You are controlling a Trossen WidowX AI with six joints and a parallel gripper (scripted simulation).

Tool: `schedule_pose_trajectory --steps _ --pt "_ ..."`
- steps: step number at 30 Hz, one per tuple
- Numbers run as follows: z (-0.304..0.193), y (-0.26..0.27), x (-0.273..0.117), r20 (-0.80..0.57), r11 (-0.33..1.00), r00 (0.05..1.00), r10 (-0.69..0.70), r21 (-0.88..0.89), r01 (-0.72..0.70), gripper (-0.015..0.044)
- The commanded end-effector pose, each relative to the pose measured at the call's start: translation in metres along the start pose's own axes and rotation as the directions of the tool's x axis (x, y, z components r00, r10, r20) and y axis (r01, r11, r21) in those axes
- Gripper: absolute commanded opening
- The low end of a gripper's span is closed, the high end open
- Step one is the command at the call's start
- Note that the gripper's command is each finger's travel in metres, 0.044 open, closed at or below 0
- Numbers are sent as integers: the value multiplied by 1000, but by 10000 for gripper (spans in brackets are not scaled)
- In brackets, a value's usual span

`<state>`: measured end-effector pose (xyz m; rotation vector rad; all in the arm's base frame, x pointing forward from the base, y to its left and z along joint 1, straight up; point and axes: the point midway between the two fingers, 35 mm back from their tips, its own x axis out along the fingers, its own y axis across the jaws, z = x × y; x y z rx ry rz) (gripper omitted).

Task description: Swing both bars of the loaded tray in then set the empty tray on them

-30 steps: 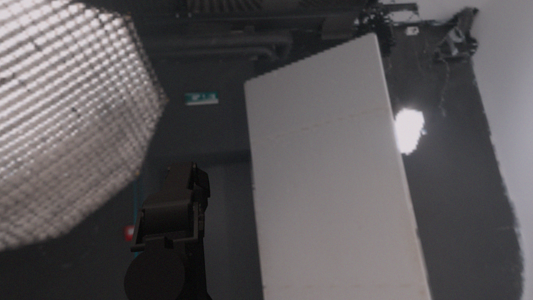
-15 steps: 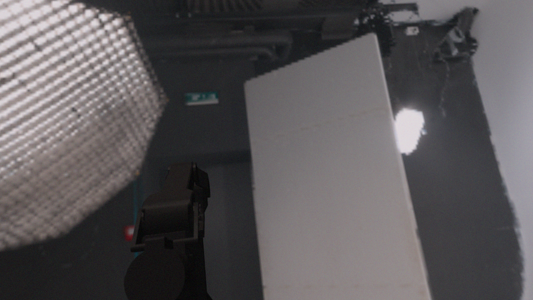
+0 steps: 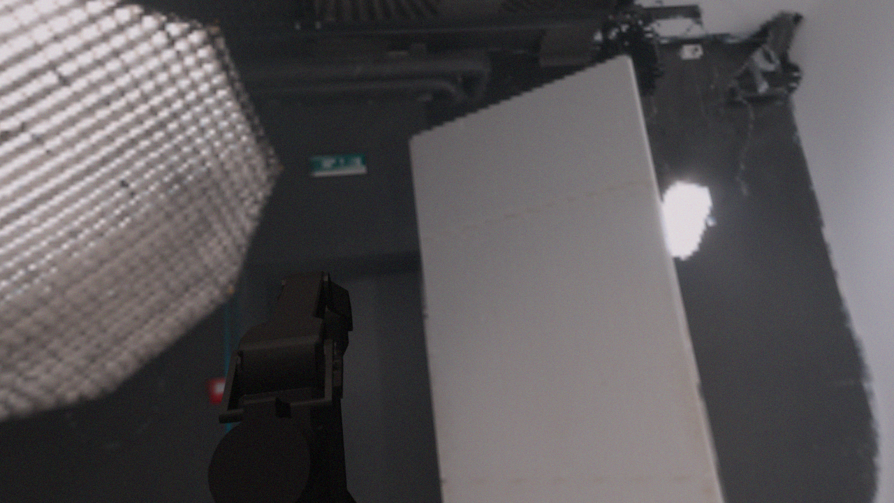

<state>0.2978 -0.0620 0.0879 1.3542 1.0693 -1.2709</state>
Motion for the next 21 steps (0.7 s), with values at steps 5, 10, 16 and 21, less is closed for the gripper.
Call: schedule_pose_trajectory --steps 5,10,16,21 --pt "0 -9 9 2 999 999 -44 0 44 0" --pt "0 -9 9 2 999 999 -44 0 44 0" --pt "0 -9 9 2 999 999 -44 0 44 88" --pt "0 -9 9 2 999 999 -44 0 44 161"
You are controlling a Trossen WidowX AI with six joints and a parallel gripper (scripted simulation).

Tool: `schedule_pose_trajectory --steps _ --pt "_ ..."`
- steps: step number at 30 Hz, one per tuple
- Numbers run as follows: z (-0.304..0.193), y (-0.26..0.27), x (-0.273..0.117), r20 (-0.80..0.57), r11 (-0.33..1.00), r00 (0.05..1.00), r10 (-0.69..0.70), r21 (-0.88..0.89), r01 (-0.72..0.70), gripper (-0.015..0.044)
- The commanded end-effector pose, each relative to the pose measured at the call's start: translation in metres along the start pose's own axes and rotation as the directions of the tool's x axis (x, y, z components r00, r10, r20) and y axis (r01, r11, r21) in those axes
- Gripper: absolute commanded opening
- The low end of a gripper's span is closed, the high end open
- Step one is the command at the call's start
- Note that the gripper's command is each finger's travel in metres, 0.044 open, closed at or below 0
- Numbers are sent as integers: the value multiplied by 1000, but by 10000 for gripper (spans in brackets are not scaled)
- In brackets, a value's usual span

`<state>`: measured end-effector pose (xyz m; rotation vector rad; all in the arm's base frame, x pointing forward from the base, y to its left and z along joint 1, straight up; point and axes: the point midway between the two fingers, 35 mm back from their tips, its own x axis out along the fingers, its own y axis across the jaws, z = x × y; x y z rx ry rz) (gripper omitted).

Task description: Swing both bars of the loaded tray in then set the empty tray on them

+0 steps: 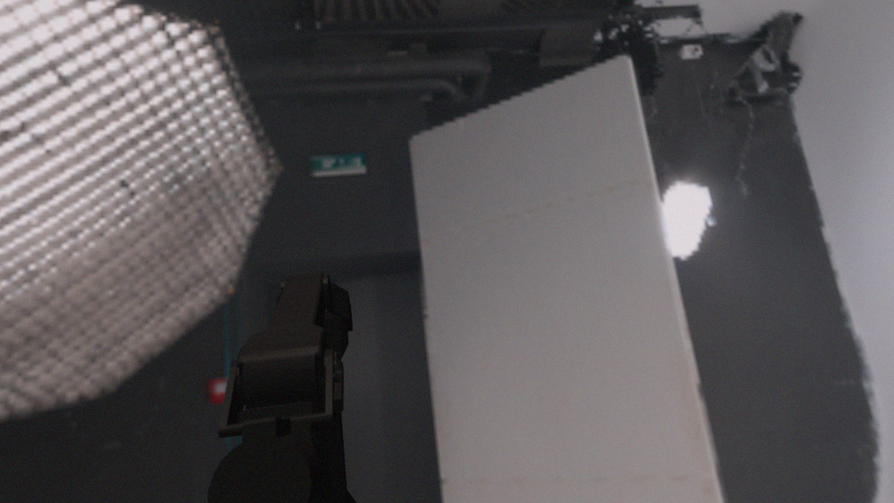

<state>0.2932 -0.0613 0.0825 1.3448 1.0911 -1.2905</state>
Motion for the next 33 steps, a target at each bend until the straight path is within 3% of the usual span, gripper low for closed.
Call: schedule_pose_trajectory --steps 1,19,27,33 --pt "0 -4 4 3 1000 1000 -17 -1 17 176" --pt "0 -4 4 3 1000 1000 -17 -1 17 440" --pt "0 -2 1 -1 1000 1000 -13 0 13 440" --pt "0 2 -24 0 1000 1000 -13 0 13 440"
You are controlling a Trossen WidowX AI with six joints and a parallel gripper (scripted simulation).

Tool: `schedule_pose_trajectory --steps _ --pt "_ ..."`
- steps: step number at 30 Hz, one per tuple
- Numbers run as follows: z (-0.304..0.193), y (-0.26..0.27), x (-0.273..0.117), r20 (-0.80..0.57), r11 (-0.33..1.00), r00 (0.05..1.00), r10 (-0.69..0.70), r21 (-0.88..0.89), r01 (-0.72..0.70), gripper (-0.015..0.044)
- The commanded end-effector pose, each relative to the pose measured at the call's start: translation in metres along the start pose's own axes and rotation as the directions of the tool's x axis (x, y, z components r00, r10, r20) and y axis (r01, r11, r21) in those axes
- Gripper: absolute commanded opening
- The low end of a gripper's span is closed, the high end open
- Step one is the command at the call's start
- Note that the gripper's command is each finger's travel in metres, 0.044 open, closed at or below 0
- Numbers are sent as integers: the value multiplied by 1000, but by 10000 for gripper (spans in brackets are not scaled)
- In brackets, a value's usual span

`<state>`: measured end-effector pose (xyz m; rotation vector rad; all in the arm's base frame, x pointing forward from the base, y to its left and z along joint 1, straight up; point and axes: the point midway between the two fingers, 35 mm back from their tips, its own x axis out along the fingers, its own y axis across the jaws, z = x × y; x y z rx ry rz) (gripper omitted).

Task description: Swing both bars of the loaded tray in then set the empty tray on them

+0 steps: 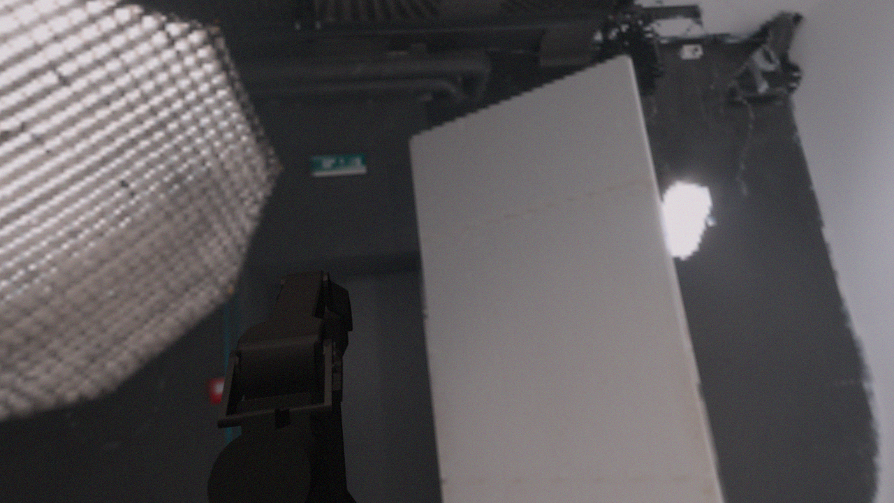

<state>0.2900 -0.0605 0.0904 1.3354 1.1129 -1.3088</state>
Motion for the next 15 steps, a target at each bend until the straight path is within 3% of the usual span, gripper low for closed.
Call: schedule_pose_trajectory --steps 1,15 --pt "0 5 -22 2 1000 1000 13 0 -13 440" --pt "0 0 -95 4 1000 1000 9 -1 -9 440"
